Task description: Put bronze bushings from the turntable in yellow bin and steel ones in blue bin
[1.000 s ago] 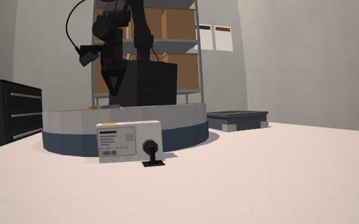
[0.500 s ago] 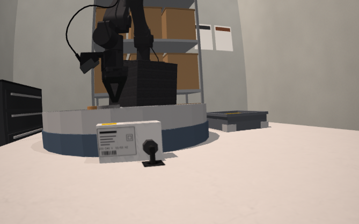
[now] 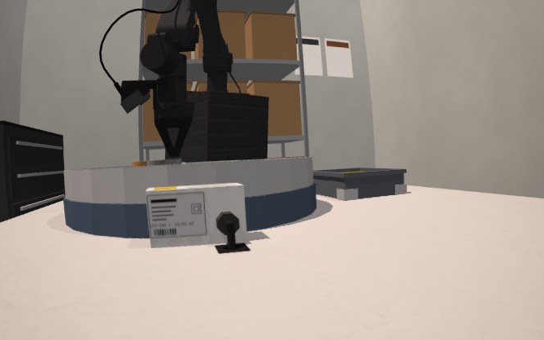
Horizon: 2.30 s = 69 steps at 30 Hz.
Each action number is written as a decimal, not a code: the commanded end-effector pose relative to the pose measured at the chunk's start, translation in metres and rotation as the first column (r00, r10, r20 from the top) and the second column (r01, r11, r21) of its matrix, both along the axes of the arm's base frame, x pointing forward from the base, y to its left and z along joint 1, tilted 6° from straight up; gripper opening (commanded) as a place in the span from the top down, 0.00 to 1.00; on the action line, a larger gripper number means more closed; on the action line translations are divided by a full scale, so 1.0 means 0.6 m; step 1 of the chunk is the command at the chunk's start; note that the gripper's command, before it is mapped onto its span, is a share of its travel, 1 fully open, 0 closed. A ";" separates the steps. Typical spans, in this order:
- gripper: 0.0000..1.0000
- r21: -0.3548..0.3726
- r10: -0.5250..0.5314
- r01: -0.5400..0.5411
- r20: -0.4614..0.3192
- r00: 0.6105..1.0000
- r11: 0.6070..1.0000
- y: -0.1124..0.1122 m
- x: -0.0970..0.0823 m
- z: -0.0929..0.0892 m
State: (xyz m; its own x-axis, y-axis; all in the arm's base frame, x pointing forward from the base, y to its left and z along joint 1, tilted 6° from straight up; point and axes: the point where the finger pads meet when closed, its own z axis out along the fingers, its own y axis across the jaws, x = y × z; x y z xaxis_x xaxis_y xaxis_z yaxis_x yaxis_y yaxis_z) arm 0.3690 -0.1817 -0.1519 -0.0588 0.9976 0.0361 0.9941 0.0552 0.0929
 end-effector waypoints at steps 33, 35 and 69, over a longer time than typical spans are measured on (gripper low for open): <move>0.86 -0.014 -0.009 0.009 0.003 1.000 1.000 -0.015 0.007 0.001; 0.86 -0.014 -0.009 0.009 0.003 1.000 1.000 -0.015 0.007 0.001; 0.86 -0.016 -0.008 0.008 0.007 1.000 1.000 -0.020 0.009 0.008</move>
State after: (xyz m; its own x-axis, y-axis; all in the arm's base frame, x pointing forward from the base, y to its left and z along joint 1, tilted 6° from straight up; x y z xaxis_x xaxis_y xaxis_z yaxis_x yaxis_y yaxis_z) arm 0.3702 -0.1824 -0.1522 -0.0587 0.9976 0.0363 0.9942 0.0552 0.0925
